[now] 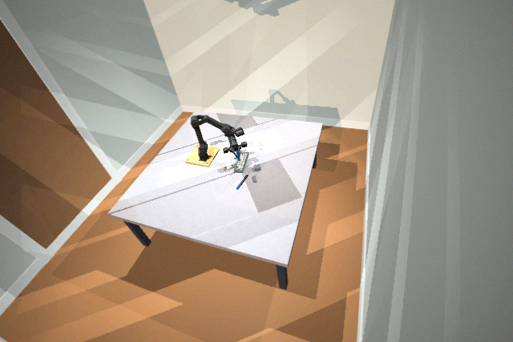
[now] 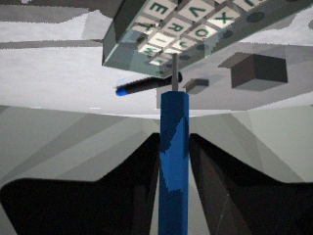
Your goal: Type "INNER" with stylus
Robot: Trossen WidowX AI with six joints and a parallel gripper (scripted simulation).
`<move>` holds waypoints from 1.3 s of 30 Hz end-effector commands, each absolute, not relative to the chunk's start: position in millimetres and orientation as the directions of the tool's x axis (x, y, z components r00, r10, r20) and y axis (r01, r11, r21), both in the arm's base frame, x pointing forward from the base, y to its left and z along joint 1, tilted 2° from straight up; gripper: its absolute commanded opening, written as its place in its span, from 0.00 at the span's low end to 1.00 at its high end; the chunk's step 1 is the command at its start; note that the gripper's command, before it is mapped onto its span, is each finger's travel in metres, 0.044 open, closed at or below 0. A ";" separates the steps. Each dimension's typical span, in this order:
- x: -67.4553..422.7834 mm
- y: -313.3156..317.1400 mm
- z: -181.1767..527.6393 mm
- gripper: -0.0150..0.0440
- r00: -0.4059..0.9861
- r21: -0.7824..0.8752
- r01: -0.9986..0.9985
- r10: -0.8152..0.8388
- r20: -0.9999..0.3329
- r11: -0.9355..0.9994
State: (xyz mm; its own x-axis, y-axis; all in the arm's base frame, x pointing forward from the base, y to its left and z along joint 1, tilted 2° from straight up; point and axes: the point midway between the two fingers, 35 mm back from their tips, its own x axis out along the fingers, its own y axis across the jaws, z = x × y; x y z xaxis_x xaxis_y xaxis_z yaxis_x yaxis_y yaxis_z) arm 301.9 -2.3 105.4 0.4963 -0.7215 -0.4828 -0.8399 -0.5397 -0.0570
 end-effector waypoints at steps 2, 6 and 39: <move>301.8 -1.6 100.3 0.39 0.494 -0.049 -0.839 -0.721 -0.487 -0.542; 302.1 -1.4 97.5 0.39 0.494 -0.049 -0.839 -0.721 -0.487 -0.542; 302.4 -1.3 93.3 0.39 0.494 -0.049 -0.839 -0.721 -0.487 -0.542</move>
